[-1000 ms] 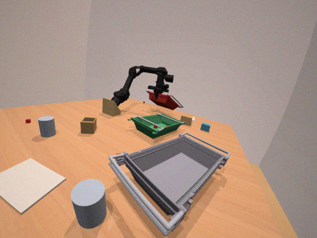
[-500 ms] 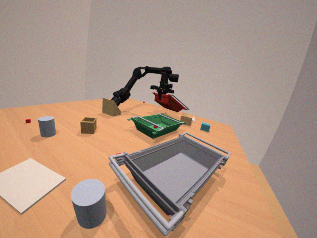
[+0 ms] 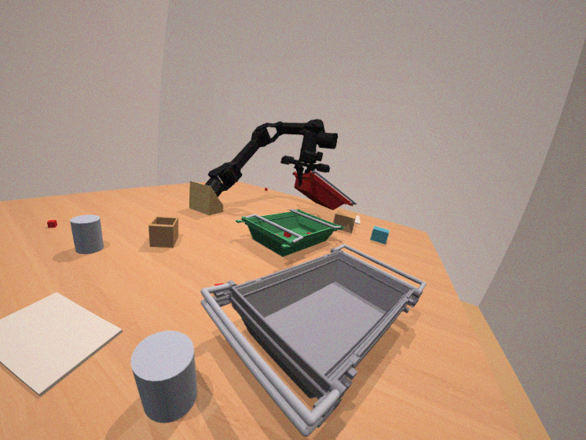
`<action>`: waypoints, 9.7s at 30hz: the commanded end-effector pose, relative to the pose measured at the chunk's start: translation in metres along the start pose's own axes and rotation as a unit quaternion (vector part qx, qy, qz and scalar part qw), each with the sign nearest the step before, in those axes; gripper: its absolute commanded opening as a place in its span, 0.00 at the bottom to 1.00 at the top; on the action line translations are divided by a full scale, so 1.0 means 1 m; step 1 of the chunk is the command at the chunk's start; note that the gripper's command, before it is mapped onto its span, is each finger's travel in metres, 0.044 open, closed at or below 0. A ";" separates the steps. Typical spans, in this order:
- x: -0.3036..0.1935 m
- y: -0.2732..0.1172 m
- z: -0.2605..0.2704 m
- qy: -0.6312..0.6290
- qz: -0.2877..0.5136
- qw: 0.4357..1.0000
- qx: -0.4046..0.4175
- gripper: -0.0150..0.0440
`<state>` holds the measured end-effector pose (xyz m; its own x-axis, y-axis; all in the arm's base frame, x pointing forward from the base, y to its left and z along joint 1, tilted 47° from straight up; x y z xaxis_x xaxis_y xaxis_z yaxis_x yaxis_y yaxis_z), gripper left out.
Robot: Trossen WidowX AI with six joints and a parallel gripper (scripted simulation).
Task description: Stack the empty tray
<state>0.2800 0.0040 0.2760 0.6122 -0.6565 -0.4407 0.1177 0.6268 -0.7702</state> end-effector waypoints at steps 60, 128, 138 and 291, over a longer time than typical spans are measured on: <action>0.181 -0.020 -0.105 0.358 0.007 0.934 0.020 0.25; 0.184 0.041 -0.115 0.433 0.062 0.899 -0.002 0.25; 0.178 0.047 -0.116 0.438 0.064 0.897 -0.003 0.25; 0.164 0.065 -0.118 0.438 0.065 0.897 -0.003 0.25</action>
<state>0.2972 -0.1190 0.1002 -0.2256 -0.6610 -0.7156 0.1067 0.7134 -0.6926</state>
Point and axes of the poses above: the point midway between the two fingers, 35 mm back from their tips, its own y axis out along the fingers, its own z axis across the jaws, x = y × z, the point moved 5 cm from there along -y, back along the fingers, and after that the axes turned 5 degrees about -y, right-handed, at the moved point
